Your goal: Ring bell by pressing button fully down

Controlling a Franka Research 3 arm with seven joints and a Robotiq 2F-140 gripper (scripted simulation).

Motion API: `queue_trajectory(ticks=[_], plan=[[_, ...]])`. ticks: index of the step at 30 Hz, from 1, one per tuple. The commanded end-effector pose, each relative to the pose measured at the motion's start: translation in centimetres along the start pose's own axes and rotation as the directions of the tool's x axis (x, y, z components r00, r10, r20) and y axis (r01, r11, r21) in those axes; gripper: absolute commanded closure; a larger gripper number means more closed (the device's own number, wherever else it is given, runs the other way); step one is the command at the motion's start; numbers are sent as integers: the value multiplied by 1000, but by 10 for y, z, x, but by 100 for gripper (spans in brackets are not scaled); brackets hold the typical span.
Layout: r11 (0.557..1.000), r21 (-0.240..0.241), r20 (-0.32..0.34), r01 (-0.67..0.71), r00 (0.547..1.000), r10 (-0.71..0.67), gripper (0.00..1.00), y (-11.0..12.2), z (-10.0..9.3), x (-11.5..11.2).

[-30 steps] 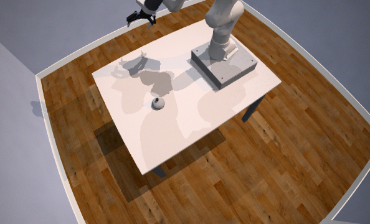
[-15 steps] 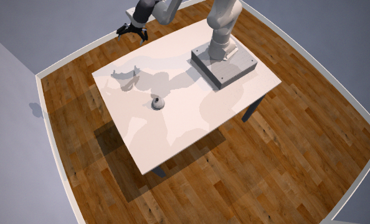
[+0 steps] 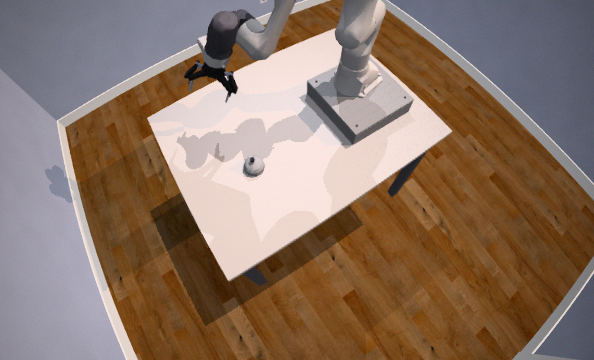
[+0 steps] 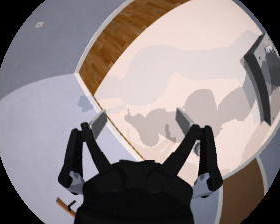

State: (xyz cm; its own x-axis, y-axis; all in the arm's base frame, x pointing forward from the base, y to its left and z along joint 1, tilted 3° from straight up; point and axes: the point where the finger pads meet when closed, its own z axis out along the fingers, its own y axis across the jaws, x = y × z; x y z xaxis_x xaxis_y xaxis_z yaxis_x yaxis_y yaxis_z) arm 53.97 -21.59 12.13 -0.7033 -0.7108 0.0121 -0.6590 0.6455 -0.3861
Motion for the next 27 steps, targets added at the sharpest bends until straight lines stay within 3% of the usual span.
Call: queue_trajectory(ticks=[1,15,17,19,24,27], plan=[[986,-56,-27,-155,988,154,0,20,0,-20],[918,-248,-42,-310,950,310,0,115,-29,-131],[918,-248,-42,-310,950,310,0,115,-29,-131],[891,-301,-60,-341,939,339,0,145,-40,-157],[848,-372,-95,-377,924,370,0,190,-58,-190],[844,-378,-98,-380,923,372,0,194,-60,-192]])
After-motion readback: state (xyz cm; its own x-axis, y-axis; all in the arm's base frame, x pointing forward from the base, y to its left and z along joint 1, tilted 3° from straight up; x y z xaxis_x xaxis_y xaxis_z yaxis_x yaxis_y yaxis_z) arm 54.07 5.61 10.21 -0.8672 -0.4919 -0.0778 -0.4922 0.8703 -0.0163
